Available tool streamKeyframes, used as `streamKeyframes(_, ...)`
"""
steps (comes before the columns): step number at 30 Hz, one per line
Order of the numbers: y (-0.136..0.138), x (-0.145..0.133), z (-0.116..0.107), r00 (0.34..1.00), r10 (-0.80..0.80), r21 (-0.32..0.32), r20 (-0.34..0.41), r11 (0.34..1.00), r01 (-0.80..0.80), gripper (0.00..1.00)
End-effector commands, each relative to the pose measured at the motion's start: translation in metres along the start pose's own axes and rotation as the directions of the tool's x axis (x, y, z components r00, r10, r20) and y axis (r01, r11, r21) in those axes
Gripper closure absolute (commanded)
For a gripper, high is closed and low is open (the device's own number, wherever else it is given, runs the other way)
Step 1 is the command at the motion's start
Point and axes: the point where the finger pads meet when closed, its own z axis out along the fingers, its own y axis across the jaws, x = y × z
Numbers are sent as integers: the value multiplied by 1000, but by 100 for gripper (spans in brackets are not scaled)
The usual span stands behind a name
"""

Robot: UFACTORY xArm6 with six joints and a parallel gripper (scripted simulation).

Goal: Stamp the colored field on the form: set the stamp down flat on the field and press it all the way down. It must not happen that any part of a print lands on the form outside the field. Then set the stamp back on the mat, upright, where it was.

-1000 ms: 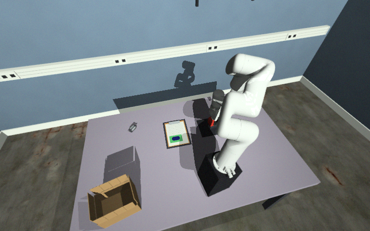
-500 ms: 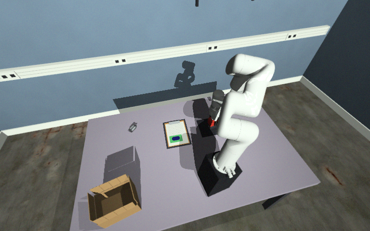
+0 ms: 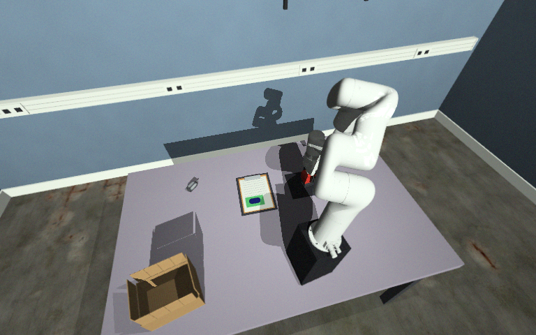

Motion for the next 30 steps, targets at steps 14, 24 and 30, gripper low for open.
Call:
streamKeyframes(14, -1, 1, -1, 1000, 0, 3, -1, 1000, 0, 9)
streamKeyframes(24, -1, 1, -17, 1000, 0, 3, -1, 1000, 0, 9)
streamKeyframes(30, -1, 1, -64, 1000, 0, 3, -1, 1000, 0, 9)
